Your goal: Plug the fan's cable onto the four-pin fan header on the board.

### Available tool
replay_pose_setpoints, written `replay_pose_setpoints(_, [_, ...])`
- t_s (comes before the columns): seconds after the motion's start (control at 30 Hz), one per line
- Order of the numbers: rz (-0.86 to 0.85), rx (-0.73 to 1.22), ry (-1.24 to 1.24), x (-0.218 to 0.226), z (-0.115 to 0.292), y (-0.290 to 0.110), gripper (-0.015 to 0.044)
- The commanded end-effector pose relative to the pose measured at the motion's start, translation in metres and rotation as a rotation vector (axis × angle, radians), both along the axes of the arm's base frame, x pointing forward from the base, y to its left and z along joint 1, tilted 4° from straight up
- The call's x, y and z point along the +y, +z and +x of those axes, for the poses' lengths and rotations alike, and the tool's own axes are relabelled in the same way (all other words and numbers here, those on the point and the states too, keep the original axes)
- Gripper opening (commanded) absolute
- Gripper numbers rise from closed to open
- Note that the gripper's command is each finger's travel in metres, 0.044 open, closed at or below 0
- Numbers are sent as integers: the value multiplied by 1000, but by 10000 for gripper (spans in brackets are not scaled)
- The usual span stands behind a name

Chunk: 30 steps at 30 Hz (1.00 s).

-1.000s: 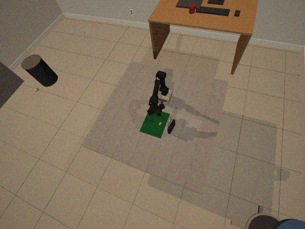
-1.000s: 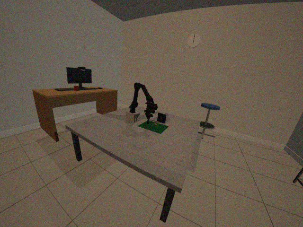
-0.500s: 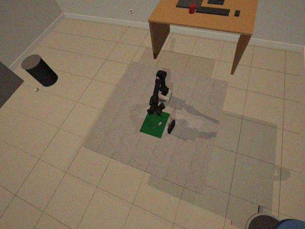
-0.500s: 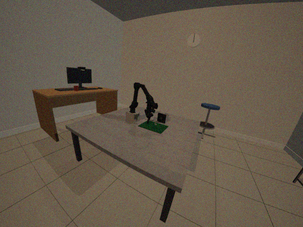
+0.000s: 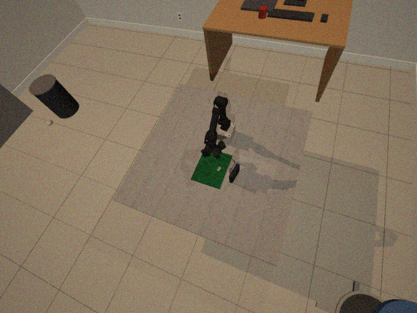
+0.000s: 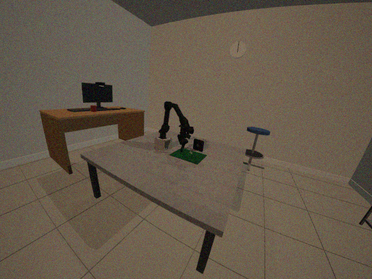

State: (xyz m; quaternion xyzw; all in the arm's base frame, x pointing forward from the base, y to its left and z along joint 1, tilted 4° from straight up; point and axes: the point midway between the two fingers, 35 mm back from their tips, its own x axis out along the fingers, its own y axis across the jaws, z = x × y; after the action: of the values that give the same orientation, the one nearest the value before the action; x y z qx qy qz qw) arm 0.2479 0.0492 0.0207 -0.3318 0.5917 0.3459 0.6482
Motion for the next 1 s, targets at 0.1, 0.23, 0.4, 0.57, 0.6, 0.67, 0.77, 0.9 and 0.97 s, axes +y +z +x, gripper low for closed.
replay_pose_setpoints(0.1, [-19,-16,254,2,1,16,440])
replay_pose_setpoints(0.23, [-49,-41,664,5,-1,43,440])
replay_pose_setpoints(0.4, [-89,-68,1176,7,-7,78,440])
replay_pose_setpoints(0.57, [-109,-79,1430,8,-12,95,440])
replay_pose_setpoints(0.6, [-109,-79,1430,8,-12,95,440])
replay_pose_setpoints(0.67, [-109,-79,1430,8,-12,95,440])
replay_pose_setpoints(0.77, [-109,-79,1430,8,-12,95,440])
replay_pose_setpoints(0.9, [-109,-79,1430,8,-12,95,440])
replay_pose_setpoints(0.97, [-109,-79,1430,8,-12,95,440])
